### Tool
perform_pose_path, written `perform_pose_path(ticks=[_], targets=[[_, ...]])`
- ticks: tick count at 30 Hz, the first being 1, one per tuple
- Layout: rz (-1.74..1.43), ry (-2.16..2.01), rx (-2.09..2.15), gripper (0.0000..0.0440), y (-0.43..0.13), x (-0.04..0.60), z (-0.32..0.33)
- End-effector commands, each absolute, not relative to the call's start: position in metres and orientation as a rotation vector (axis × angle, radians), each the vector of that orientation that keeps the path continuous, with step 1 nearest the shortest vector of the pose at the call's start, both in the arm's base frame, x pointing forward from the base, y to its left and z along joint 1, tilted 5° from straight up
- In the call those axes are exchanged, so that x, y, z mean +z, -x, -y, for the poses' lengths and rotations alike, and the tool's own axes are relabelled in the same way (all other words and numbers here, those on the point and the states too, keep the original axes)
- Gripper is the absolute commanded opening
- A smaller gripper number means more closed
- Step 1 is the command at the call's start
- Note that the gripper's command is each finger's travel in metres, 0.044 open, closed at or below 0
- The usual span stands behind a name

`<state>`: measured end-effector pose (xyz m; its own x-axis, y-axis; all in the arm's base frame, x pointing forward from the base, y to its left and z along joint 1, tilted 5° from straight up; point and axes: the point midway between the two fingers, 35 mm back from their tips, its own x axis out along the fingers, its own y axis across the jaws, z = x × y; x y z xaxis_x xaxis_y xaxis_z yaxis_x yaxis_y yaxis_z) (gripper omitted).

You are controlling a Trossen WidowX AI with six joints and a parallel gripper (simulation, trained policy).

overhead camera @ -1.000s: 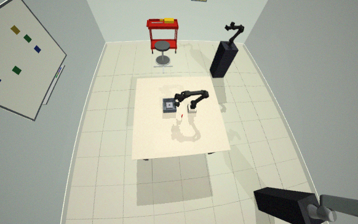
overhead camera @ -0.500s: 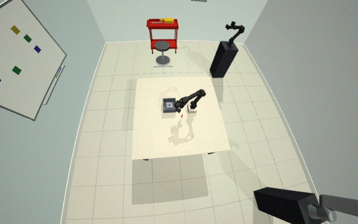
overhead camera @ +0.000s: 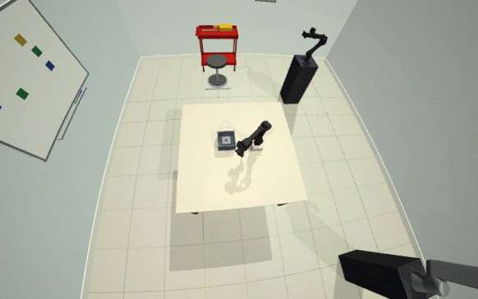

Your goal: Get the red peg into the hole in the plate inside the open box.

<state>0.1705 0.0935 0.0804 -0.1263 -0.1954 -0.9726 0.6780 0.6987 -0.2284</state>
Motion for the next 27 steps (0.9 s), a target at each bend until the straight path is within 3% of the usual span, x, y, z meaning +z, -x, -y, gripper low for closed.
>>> perform_pose_path(ticks=[1,20,22,27], targets=[[-1.54,-0.388,-0.803,0.044,-0.164,0.064,-0.101],[-1.481,-0.354,-0.719,0.0436,-0.168,-0.013,-0.113],[-1.482,-0.349,-0.712,0.0411,-0.168,-0.019,-0.113],[-1.495,-0.339,-0.715,0.0282,-0.167,-0.031,-0.111]])
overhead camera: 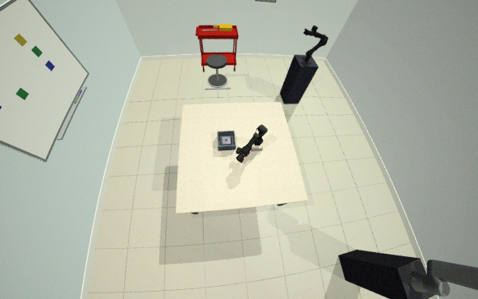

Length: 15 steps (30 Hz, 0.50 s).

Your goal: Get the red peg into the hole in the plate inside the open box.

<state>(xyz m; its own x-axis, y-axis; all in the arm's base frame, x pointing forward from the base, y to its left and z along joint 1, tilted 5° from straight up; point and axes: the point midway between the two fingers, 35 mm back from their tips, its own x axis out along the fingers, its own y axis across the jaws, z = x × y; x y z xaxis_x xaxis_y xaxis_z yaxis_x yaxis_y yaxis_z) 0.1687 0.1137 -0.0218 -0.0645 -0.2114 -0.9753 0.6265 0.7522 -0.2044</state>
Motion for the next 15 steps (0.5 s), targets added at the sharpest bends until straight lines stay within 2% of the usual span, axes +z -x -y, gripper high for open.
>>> perform_pose_path(ticks=[1,9,11,15], targets=[[-1.499,-0.338,-0.718,0.0256,-0.166,-0.033,-0.111],[-1.521,-0.325,-0.758,0.0047,-0.166,-0.039,-0.109],[-1.527,-0.316,-0.77,0.0006,-0.166,-0.04,-0.109],[-1.496,-0.301,-0.776,0.0,-0.176,-0.031,-0.106]])
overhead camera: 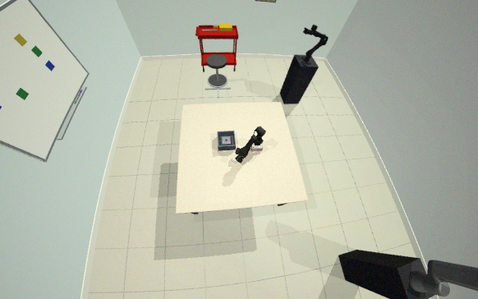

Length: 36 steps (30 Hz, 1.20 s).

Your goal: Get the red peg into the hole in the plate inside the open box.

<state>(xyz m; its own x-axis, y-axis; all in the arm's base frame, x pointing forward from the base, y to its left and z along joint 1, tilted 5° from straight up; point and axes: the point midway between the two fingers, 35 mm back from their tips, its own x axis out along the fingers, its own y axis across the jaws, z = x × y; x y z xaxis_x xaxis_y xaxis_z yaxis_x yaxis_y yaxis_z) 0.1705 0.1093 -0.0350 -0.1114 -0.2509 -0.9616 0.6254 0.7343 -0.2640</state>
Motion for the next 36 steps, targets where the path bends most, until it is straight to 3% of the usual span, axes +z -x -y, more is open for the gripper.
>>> perform_pose_path(ticks=[1,21,36], targets=[[-1.487,-0.297,-0.777,0.0,-0.179,-0.028,-0.105],[-1.328,-0.329,-0.834,0.0,-0.233,0.055,-0.081],[-1.217,-0.449,-0.962,0.0,-0.275,0.083,-0.027]])
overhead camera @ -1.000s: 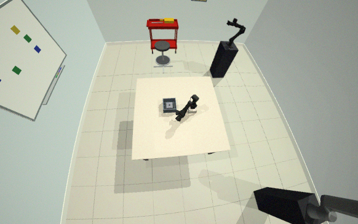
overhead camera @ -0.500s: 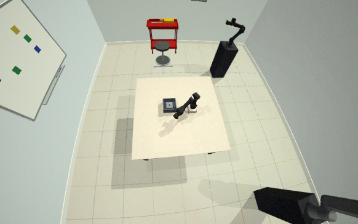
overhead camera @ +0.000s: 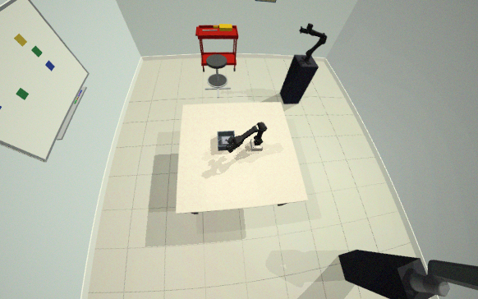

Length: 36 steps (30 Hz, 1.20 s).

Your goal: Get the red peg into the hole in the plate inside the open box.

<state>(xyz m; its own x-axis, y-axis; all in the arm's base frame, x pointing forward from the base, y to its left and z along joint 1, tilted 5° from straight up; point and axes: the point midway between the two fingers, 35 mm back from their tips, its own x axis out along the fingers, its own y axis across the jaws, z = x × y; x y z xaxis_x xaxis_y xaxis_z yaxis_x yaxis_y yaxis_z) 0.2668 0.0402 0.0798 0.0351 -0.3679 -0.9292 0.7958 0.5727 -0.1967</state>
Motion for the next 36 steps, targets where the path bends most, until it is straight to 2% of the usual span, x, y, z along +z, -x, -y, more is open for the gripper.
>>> perform_pose_path(ticks=[1,17,29,31,36], targets=[[-1.213,-0.456,-0.968,0.0,-0.277,0.083,-0.022],[-1.211,-0.515,-0.981,0.0,-0.315,0.063,0.044],[-1.276,-0.515,-0.872,0.0001,-0.334,0.03,0.069],[-1.298,-0.51,-0.851,0.0022,-0.333,0.023,0.07],[-1.35,-0.506,-0.811,0.014,-0.333,0.007,0.072]])
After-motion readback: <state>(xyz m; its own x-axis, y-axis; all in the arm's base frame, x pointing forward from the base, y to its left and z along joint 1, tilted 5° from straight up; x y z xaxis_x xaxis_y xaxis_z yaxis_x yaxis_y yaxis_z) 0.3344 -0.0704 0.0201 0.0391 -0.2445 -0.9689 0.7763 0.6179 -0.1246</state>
